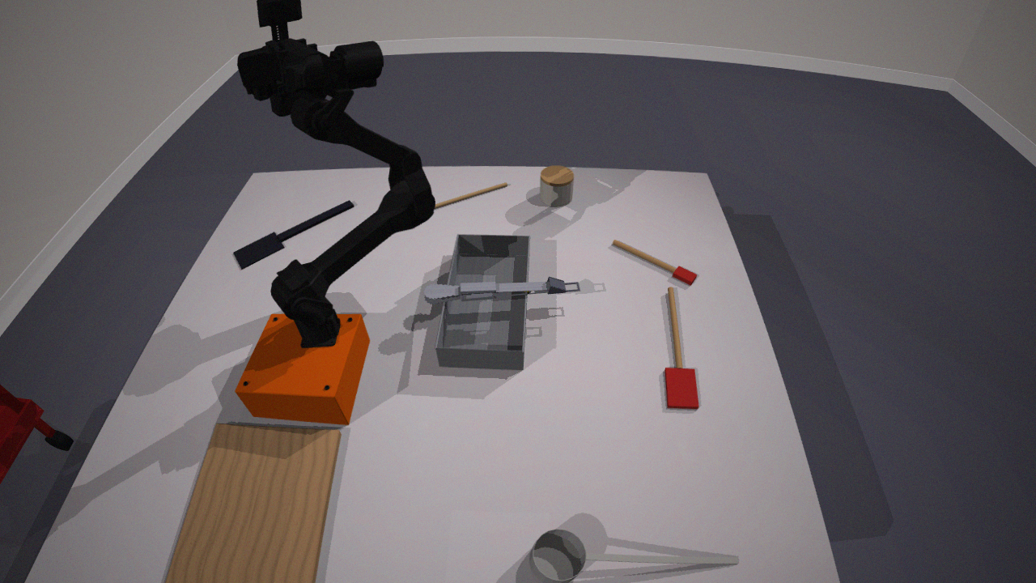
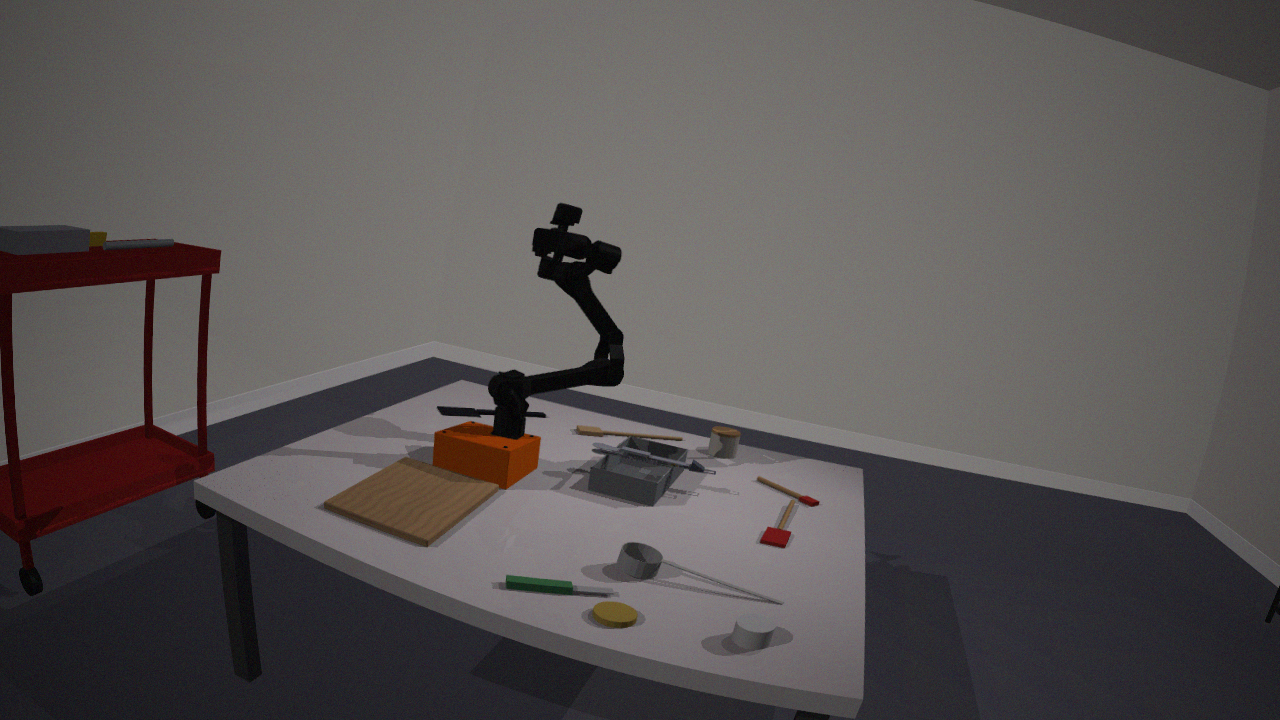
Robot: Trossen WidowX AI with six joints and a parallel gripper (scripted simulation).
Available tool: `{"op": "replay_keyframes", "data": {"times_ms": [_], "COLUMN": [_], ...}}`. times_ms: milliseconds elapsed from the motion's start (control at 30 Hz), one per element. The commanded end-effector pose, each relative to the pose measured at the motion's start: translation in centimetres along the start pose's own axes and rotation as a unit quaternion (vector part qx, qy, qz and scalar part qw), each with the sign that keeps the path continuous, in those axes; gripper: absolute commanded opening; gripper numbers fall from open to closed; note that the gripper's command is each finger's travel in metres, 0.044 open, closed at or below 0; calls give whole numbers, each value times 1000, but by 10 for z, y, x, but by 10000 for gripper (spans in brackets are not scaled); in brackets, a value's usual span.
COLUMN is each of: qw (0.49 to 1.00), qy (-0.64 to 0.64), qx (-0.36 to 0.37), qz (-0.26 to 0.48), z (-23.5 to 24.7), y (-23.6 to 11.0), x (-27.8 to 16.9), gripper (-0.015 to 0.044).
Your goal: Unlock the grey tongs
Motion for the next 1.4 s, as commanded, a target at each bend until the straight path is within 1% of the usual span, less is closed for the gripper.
{"op": "replay_keyframes", "data": {"times_ms": [0,133,167,300,400,467,567,667,800,933,1067,1200,1300,1333,1367], "qw": [1000,998,997,982,959,936,911,867,793,706,600,488,411,400,378], "qy": [-6,-55,-71,-161,-238,-292,-322,-378,-445,-497,-541,-560,-552,-537,-535], "qx": [-1,-17,-21,-63,-98,-128,-169,-230,-319,-407,-502,-601,-671,-688,-704], "qz": [-3,-24,-32,-75,-123,-152,-193,-227,-268,-297,-308,-296,-277,-279,-272], "z": [-1,-6,-8,-19,-28,-33,-39,-46,-51,-55,-54,-50,-46,-47,-45], "y": [1,5,6,9,7,2,-8,-22,-53,-94,-145,-201,-244,-255,-266], "x": [2,18,24,61,96,121,151,178,216,250,276,289,289,286,285], "gripper": [374,269,260,260,260,260,260,260,260,260,260,260,260,260,260]}}
Point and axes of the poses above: the point midway between the two fingers, 35 mm back from their tips, its own y axis out along the fingers, its own z axis across the jaws, x = y × z, the point moved 2 cm from there along -y, back along the fingers, and after that the axes turned 3 degrees about -y, right-handed, at the moved point
